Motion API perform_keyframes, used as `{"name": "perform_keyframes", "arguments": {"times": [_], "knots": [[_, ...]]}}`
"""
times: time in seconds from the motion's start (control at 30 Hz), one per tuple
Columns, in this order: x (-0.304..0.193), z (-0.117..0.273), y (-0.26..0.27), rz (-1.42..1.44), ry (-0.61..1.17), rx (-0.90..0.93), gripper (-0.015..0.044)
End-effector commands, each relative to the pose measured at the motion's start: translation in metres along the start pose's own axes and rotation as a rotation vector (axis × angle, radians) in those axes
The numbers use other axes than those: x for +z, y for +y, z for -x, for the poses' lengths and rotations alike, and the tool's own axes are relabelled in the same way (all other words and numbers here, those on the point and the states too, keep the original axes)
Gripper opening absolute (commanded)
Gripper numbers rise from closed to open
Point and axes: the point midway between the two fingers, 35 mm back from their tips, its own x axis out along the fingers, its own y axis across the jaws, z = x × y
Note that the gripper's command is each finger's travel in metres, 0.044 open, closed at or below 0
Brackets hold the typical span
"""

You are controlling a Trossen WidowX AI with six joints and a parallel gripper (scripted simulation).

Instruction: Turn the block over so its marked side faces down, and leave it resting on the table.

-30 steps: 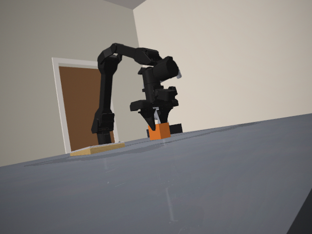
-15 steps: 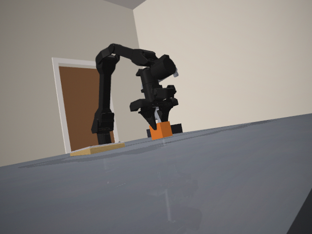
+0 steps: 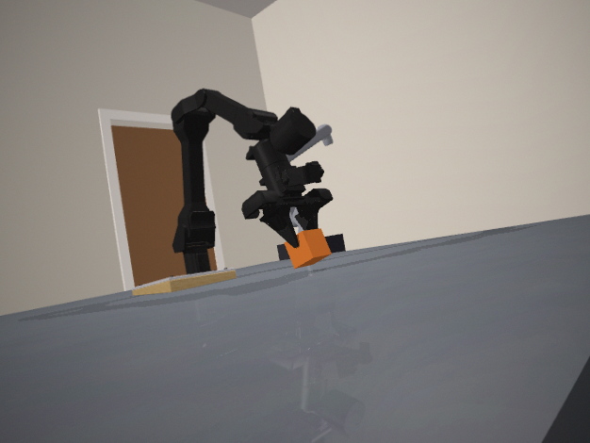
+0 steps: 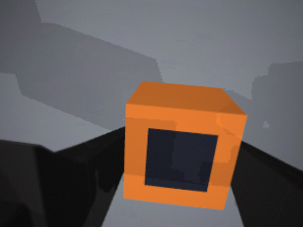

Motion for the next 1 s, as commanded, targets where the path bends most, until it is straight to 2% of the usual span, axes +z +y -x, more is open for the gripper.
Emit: {"name": "perform_keyframes", "arguments": {"times": [0.0, 0.3, 0.6, 0.97], "knots": [[0.001, 0.005, 0.0, -0.004, -0.08, 0.002, 0.0], [-0.003, 0.006, 0.001, -0.003, -0.214, 0.002, 0.0], [-0.004, 0.006, 0.001, -0.003, -0.226, 0.002, 0.0], [0.001, -0.017, 0.0, -0.006, -0.39, 0.003, 0.0]]}}
